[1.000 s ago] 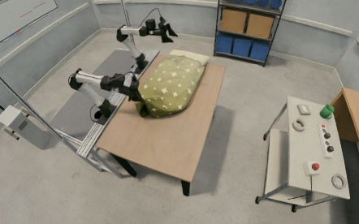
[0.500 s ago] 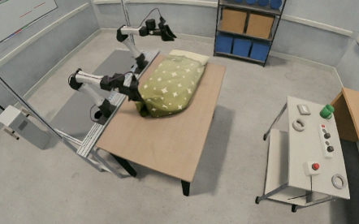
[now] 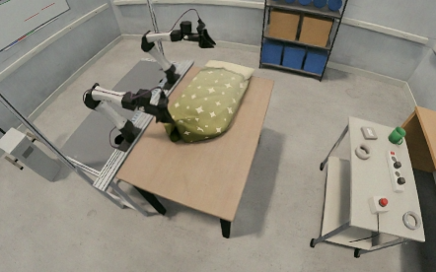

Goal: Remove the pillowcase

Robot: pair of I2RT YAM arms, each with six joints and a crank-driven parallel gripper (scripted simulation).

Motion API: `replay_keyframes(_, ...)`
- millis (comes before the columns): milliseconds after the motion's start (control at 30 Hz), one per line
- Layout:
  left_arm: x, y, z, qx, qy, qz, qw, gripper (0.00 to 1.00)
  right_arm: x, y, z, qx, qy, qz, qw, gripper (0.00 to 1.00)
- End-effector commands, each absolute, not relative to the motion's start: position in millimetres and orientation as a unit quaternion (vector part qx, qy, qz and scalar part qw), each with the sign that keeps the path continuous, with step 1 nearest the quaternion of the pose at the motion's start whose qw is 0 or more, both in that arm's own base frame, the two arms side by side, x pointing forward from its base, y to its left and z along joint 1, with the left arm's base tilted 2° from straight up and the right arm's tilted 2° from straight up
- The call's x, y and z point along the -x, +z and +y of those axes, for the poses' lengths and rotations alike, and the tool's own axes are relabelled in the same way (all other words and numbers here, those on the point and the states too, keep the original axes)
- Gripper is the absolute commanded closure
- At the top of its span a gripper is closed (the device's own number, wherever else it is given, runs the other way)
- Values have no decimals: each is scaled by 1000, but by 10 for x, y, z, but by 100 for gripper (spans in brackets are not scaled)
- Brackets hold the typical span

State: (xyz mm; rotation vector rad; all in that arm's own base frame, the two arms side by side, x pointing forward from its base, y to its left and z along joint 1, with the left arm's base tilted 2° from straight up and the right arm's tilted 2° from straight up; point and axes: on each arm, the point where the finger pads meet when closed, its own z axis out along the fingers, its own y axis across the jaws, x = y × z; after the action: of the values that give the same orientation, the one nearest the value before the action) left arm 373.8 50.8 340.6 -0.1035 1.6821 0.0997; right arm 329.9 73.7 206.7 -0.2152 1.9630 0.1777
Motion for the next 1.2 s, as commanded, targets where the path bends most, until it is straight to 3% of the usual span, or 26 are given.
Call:
replay_keyframes(0,-3685,3338,636,51,53,767,637,54,-3309,2124,722,86,73,824,555,99)
replay_keyframes(1167,-2586,2628,2347,290,154,840,432,54,-3309,2124,722,86,73,824,555,99)
